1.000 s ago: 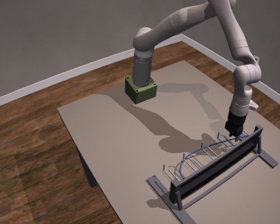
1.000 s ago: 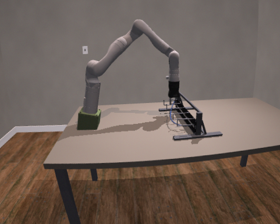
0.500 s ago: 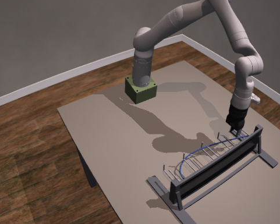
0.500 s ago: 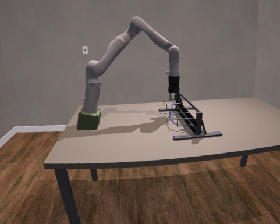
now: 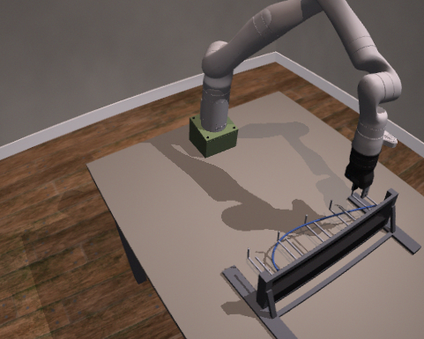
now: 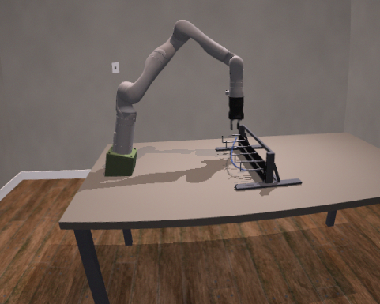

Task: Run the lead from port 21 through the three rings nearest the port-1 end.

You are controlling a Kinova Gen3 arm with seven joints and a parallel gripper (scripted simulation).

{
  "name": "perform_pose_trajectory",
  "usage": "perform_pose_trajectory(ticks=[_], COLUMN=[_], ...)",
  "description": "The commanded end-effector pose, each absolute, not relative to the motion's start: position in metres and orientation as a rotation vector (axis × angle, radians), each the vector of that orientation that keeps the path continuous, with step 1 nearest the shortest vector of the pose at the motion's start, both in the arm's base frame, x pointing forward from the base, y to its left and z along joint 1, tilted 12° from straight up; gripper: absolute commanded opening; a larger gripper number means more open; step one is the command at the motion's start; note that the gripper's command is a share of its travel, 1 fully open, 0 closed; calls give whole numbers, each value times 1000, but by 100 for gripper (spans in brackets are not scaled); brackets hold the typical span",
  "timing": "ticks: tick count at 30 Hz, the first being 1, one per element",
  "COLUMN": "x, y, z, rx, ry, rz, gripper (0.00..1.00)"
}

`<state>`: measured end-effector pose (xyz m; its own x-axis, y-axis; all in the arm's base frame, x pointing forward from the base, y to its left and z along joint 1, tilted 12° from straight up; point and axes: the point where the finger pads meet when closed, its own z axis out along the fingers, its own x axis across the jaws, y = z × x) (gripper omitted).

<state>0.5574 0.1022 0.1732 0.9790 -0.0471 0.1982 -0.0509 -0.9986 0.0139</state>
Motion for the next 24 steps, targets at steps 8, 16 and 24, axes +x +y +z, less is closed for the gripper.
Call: perform_pose_trajectory(ticks=[8, 16, 24], x=[558, 558, 558], y=[104, 104, 104], z=[179, 179, 179], rx=[3110, 3110, 3110], ry=[-73, -73, -73], rz=[320, 320, 320], gripper=[67, 0, 0])
